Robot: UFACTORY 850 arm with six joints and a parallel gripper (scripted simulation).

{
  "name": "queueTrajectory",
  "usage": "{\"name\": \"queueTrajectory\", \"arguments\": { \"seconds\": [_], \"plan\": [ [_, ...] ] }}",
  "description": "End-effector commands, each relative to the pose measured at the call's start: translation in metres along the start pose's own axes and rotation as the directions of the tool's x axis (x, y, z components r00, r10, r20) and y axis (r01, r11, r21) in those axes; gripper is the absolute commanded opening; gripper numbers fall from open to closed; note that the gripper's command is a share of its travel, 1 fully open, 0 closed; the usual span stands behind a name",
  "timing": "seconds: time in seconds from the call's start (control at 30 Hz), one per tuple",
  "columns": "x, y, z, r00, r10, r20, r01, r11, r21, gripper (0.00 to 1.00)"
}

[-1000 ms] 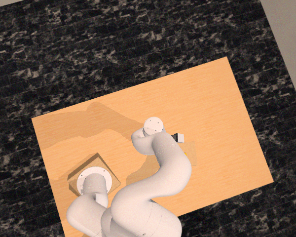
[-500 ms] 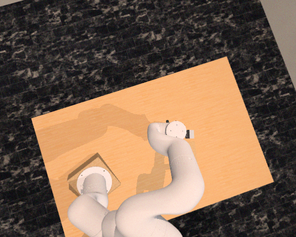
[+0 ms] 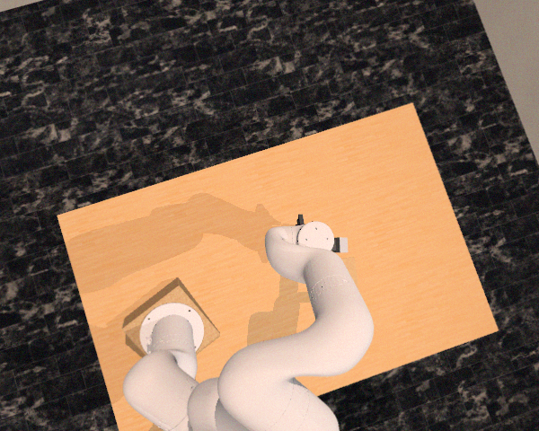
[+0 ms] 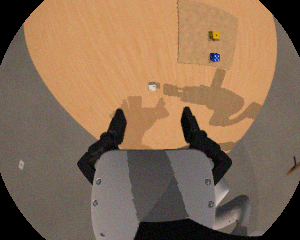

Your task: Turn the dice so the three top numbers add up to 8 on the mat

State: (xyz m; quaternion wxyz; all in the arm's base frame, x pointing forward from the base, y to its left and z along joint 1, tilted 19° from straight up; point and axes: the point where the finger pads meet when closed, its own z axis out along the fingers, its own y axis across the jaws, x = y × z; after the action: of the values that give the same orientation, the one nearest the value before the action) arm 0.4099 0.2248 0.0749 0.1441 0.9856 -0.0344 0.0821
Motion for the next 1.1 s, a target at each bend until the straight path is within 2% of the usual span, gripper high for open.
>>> {"name": "queueTrajectory", "arguments": {
  "seconds": [0.0, 0.07, 0.1, 1.07],
  "plan": [
    [-0.0041, -0.0018, 0.0178, 1.0, 0.005, -0.008, -0.005, 1.0, 0.004, 1.0],
    [-0.0057, -0.0018, 0.0215, 1.0, 0.005, -0.007, -0.005, 1.0, 0.005, 1.0],
    [-0.0057, -0.0018, 0.0215, 1.0, 0.005, -0.007, -0.005, 1.0, 0.005, 0.31],
    [-0.0057, -0.0018, 0.0215, 1.0, 0.005, -0.007, -0.005, 1.0, 0.005, 0.31]
  ]
}}
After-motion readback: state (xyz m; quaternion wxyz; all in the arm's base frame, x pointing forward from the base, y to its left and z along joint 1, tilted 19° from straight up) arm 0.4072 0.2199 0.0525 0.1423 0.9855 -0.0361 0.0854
